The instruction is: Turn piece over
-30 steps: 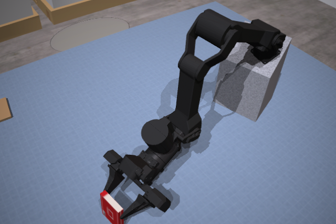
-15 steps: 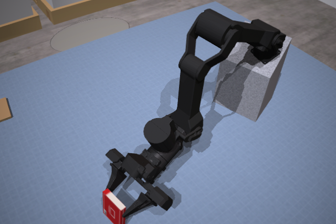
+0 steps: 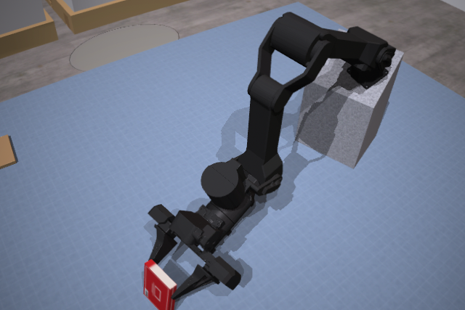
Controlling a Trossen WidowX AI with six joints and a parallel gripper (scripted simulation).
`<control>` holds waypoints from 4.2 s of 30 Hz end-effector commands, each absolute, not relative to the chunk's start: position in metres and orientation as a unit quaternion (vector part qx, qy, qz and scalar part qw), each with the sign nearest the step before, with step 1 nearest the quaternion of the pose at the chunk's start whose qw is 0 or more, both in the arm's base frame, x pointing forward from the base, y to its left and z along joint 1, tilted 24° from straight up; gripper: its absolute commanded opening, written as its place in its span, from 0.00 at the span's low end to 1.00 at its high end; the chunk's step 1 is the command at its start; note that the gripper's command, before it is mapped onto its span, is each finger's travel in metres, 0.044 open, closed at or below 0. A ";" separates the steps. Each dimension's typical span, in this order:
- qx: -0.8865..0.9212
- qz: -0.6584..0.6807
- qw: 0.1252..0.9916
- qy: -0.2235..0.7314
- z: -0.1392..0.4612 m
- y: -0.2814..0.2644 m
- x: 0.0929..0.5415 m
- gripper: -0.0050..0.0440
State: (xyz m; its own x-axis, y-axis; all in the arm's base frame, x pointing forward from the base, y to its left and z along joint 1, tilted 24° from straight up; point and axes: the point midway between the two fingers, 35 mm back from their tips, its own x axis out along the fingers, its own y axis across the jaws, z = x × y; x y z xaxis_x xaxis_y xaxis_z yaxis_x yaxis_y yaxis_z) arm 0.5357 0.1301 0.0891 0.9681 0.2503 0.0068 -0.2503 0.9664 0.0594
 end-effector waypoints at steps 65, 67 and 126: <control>0.028 0.129 0.991 0.008 0.073 0.127 0.521 0.10; 0.028 0.129 0.991 0.008 0.073 0.127 0.521 0.10; 0.029 0.128 0.991 0.005 0.066 0.126 0.516 0.10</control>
